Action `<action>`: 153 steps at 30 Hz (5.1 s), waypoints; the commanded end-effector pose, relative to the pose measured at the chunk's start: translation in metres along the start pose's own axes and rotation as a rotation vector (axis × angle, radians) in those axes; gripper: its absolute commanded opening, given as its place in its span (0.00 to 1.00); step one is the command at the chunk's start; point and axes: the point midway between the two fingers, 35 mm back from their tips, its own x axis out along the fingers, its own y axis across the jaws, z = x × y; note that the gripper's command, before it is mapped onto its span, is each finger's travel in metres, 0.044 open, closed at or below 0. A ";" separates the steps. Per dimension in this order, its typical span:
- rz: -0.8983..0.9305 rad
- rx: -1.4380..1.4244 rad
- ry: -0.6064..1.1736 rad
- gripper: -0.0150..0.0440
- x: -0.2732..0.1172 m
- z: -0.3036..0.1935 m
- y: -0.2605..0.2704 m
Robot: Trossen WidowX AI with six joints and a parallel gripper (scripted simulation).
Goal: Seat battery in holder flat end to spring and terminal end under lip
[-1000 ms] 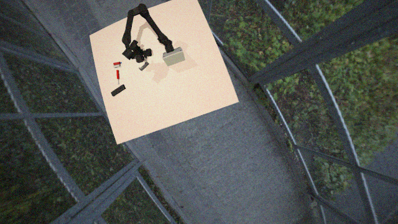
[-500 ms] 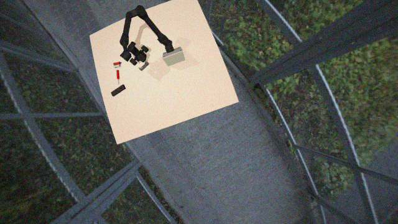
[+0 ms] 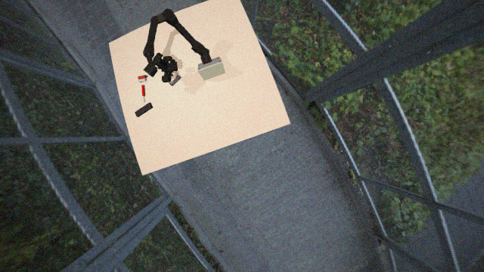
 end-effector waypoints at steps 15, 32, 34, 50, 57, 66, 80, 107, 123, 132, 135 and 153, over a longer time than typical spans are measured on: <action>-0.002 -0.738 0.003 0.38 -0.002 -0.015 -0.016; 0.066 -0.725 -0.175 0.38 0.027 -0.011 -0.012; 0.080 -0.723 -0.207 0.38 0.032 -0.010 -0.011; 0.120 -0.723 -0.299 0.38 0.042 -0.011 -0.011; 0.140 -0.725 -0.343 0.38 0.046 -0.012 -0.013; 0.166 -0.728 -0.399 0.38 0.050 -0.014 -0.014; 0.183 -0.732 -0.435 0.38 0.055 -0.018 -0.018; 0.162 -0.732 -0.400 0.38 0.055 -0.032 -0.030; 0.126 -0.733 -0.340 0.38 0.058 -0.031 -0.030; 0.107 -0.733 -0.305 0.38 0.060 -0.030 -0.029; 0.101 -0.733 -0.293 0.38 0.060 -0.030 -0.029; 0.067 -0.733 -0.222 0.38 0.063 -0.027 -0.028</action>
